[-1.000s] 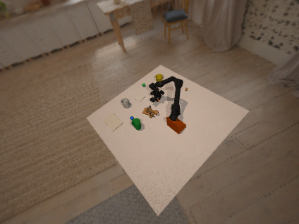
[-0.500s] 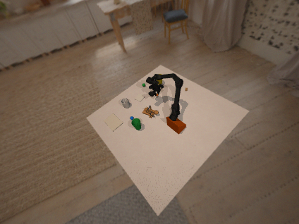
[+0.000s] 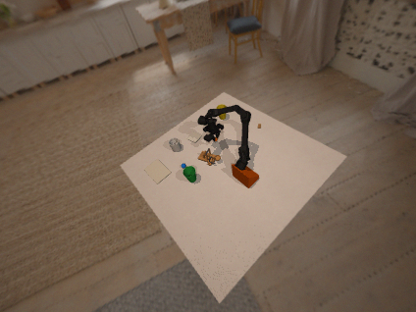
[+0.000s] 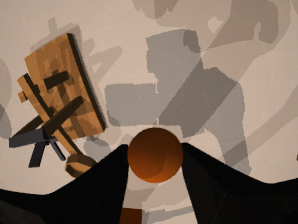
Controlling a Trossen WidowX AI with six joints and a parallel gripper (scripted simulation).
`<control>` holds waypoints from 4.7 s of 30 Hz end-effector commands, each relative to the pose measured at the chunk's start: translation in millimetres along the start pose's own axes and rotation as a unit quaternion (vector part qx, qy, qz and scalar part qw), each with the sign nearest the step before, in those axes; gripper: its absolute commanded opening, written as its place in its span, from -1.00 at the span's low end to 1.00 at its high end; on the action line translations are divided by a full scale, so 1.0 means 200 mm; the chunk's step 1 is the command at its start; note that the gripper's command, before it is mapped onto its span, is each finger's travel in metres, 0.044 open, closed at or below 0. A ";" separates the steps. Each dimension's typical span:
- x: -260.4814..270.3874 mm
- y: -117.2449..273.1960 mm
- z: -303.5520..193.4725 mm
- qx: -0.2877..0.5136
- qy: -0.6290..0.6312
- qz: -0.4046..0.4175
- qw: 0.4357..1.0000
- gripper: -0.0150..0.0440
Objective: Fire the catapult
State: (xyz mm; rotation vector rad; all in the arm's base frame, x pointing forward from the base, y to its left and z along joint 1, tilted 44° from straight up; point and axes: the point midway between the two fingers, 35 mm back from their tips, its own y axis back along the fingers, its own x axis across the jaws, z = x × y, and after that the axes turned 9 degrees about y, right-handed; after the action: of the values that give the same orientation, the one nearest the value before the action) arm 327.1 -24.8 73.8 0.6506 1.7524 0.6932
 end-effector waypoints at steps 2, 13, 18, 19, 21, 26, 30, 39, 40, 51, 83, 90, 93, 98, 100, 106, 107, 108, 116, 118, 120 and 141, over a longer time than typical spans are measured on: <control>0.27 -0.08 -0.11 0.053 0.057 0.002 0.997 -0.49; 0.56 -0.18 -0.33 0.131 0.123 -0.018 0.984 -0.49; 0.56 -0.21 -0.33 0.131 0.123 -0.018 0.984 -0.49; 0.55 -0.23 -0.33 0.131 0.123 -0.018 0.984 -0.49; 0.55 -0.25 -0.33 0.131 0.122 -0.018 0.984 -0.49; 0.55 -0.26 -0.33 0.131 0.122 -0.018 0.984 -0.49; 0.55 -0.29 -0.32 0.131 0.122 -0.018 0.984 -0.49; 0.55 -0.30 -0.32 0.131 0.119 -0.016 0.984 -0.49; 0.55 -0.30 -0.32 0.131 0.119 -0.016 0.984 -0.49; 0.55 -0.30 -0.32 0.131 0.119 -0.016 0.984 0.31; 0.80 0.51 0.64 -0.231 0.128 -0.002 0.964 1.00; 0.78 0.72 0.95 -0.333 0.098 -0.024 0.937 1.00; 0.75 0.81 1.06 -0.368 0.087 -0.038 0.925 1.00; 0.75 0.83 1.08 -0.376 0.084 -0.042 0.922 1.00; 0.75 0.83 1.08 -0.376 0.084 -0.042 0.922 1.00; 0.76 0.82 1.04 -0.375 0.087 -0.041 0.922 1.00; 0.76 0.82 1.04 -0.375 0.087 -0.041 0.922 1.00; 0.76 0.82 1.04 -0.375 0.087 -0.041 0.922 1.00; 0.78 0.82 1.05 -0.375 0.091 -0.040 0.922 1.00; 0.78 0.82 1.05 -0.375 0.091 -0.040 0.922 0.82; 0.78 0.82 1.05 -0.375 0.091 -0.040 0.922 0.64; 0.78 0.82 1.05 -0.375 0.091 -0.040 0.922 -0.49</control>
State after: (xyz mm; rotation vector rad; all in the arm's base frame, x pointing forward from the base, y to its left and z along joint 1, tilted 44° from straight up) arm 503.2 227.4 43.0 -0.0138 1.4935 1.3000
